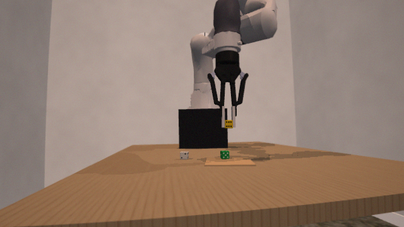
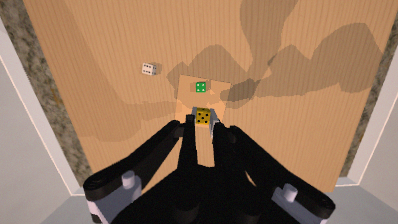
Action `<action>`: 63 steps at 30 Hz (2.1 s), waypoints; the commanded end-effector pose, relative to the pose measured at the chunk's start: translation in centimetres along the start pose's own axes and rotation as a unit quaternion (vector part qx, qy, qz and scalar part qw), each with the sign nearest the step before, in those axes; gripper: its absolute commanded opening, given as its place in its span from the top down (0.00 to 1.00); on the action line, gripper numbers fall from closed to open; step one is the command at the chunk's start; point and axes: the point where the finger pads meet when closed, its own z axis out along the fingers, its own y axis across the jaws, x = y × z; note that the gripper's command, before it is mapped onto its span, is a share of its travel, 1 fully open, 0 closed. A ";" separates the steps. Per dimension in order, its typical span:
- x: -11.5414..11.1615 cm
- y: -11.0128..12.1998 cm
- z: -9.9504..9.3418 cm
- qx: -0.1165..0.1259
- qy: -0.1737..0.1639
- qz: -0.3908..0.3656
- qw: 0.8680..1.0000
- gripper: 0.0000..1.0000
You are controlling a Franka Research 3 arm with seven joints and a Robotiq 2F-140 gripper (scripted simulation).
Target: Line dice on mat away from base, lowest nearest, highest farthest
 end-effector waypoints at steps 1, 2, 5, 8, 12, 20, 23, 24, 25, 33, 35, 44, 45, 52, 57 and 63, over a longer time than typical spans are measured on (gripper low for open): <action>-0.2 0.0 -0.1 -0.003 -0.004 -0.064 0.998 0.87; -0.2 0.0 -0.1 -0.003 -0.004 -0.064 0.998 0.87; -0.2 0.0 -0.1 -0.003 -0.004 -0.064 0.998 0.87; -0.2 0.0 -0.1 -0.003 -0.004 -0.064 0.998 0.87; -0.2 0.0 0.0 -0.003 -0.004 -0.064 0.998 0.87; -0.2 0.0 1.4 -0.003 -0.004 -0.064 0.998 0.87; -0.3 0.0 2.5 -0.003 -0.004 -0.064 0.998 0.87; -0.3 0.0 2.5 -0.003 -0.004 -0.064 0.998 0.87; -0.3 0.0 2.5 -0.003 -0.004 -0.064 0.998 0.87; -0.3 0.0 6.3 -0.003 -0.004 -0.064 0.998 0.87; -0.3 0.0 7.3 -0.003 -0.004 -0.064 0.998 0.87; -0.4 0.0 9.4 -0.003 -0.004 -0.064 0.998 0.87; -0.4 0.0 9.5 -0.003 -0.004 -0.064 0.998 0.87; -0.4 0.0 9.6 -0.003 -0.004 -0.064 0.998 0.87; -0.4 0.0 9.6 -0.003 -0.004 -0.064 0.998 0.87; -0.4 0.0 9.6 -0.003 -0.004 -0.064 0.998 0.87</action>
